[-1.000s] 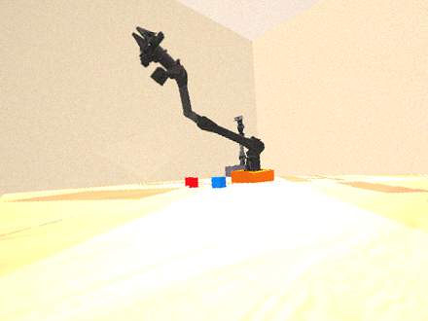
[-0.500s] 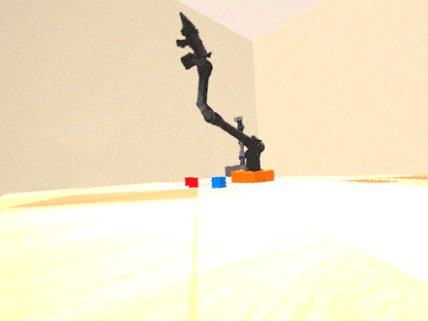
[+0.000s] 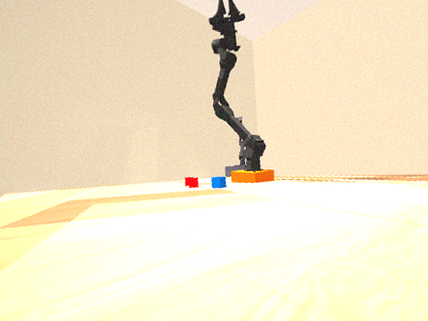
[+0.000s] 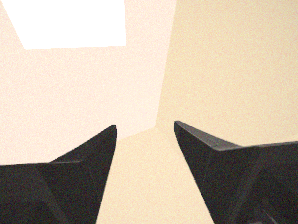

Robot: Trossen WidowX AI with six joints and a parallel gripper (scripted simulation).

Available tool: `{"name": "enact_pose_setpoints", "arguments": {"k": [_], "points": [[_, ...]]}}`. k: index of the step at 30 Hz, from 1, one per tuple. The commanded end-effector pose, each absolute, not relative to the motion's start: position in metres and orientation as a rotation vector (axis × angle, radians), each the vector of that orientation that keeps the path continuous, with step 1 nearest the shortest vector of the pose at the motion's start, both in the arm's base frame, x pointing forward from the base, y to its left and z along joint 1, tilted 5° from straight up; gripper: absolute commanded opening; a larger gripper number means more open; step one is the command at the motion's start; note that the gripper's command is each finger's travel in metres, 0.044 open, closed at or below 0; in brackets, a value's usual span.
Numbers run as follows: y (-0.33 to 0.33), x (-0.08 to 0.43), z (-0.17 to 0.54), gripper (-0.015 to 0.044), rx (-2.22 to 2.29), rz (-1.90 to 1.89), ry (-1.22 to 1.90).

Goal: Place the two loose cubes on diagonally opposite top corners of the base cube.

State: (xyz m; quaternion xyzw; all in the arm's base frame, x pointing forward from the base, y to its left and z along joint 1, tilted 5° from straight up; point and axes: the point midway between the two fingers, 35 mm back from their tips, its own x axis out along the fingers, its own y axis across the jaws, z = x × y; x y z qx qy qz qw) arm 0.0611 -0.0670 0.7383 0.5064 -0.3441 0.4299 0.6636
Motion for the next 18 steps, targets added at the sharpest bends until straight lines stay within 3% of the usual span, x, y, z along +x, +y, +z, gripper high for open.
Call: {"name": "enact_pose_setpoints", "arguments": {"k": [1,9,18], "points": [[-0.016,0.055,0.734,0.0265,0.899,0.909,-0.788],[0.062,0.07,0.712,0.0265,0.489,0.779,-0.761],[0.131,0.12,0.669,0.0265,0.063,0.631,-0.657]]}}
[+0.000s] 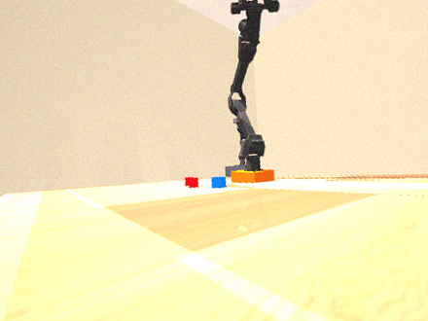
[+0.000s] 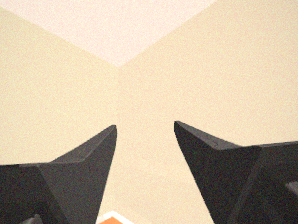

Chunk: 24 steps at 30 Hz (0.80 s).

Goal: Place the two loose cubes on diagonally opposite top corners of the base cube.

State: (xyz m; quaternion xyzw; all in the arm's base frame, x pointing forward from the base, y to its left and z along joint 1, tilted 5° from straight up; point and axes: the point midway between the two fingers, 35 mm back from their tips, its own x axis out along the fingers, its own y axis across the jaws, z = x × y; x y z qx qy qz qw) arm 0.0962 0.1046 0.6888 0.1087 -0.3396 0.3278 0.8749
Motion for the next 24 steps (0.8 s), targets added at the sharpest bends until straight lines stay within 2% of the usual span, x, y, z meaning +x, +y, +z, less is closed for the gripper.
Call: {"name": "enact_pose_setpoints", "arguments": {"k": [1,12,24], "points": [[0.136,0.127,0.663,0.0265,0.018,0.615,-0.64],[0.17,0.217,0.585,0.0265,-0.429,0.46,-0.406],[0.142,0.312,0.481,0.0265,-0.806,0.35,-0.049]]}}
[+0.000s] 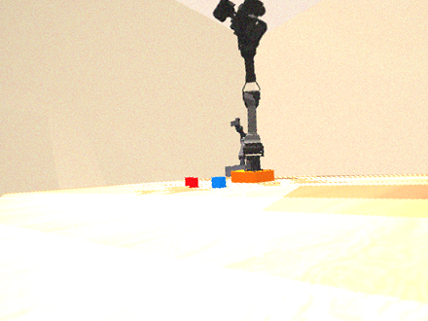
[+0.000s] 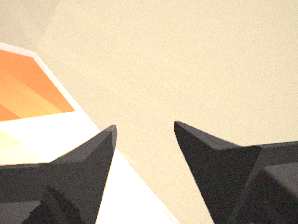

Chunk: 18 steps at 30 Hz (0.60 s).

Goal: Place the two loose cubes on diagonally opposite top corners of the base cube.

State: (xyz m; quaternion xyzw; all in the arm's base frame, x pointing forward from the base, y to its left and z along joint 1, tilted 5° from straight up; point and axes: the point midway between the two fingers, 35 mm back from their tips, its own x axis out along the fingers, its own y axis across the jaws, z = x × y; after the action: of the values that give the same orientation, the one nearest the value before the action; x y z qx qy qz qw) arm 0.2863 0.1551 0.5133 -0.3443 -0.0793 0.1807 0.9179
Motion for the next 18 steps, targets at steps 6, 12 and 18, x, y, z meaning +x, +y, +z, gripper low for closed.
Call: {"name": "enact_pose_setpoints", "arguments": {"k": [6,12,18], "points": [[0.107,0.347,0.425,0.0265,-0.94,0.327,0.158],[0.063,0.369,0.369,0.0265,-1.032,0.327,0.376],[0.014,0.376,0.314,0.0265,-1.08,0.352,0.596]]}}
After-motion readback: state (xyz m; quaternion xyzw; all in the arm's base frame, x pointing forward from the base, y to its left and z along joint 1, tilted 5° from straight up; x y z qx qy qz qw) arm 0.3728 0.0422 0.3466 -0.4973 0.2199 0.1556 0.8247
